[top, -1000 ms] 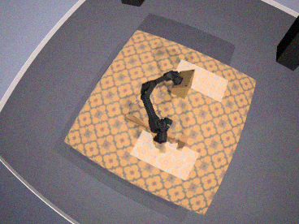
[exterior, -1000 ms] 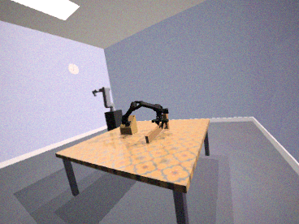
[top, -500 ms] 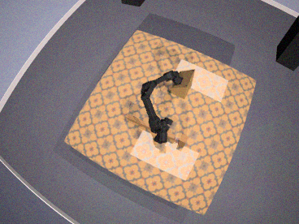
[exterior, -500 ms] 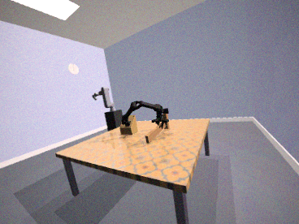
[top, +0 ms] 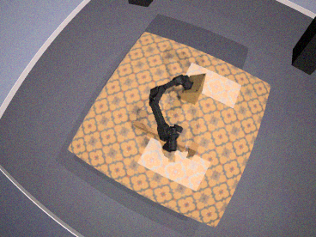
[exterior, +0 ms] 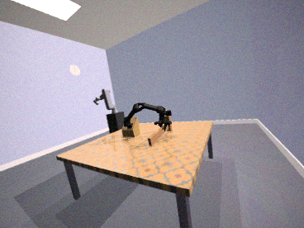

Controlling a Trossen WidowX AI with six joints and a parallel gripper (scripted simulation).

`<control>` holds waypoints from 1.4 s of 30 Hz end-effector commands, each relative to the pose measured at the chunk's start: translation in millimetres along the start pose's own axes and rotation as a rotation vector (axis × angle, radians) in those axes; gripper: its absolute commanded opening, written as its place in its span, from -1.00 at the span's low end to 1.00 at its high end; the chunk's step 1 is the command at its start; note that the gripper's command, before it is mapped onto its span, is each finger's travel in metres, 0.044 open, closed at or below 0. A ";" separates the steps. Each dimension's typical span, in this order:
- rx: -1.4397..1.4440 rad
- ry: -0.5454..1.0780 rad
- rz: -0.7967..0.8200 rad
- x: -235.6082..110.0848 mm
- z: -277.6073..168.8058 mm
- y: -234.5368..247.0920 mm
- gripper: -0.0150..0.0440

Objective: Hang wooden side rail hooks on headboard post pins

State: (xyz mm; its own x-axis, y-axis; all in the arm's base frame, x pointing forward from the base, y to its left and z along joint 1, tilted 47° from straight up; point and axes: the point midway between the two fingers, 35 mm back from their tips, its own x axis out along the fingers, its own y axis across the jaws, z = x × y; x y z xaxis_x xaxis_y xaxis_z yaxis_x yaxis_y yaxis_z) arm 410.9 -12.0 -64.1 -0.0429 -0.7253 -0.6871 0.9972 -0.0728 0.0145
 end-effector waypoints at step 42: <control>-0.002 0.007 0.020 -8.1 -8.5 3.1 -0.49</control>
State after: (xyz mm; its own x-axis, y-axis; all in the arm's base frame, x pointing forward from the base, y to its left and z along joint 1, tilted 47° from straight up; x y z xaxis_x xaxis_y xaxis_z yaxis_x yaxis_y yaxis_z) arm 411.1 -9.0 -67.3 -0.0434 -0.7258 -0.6865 0.9973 -0.0717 0.0128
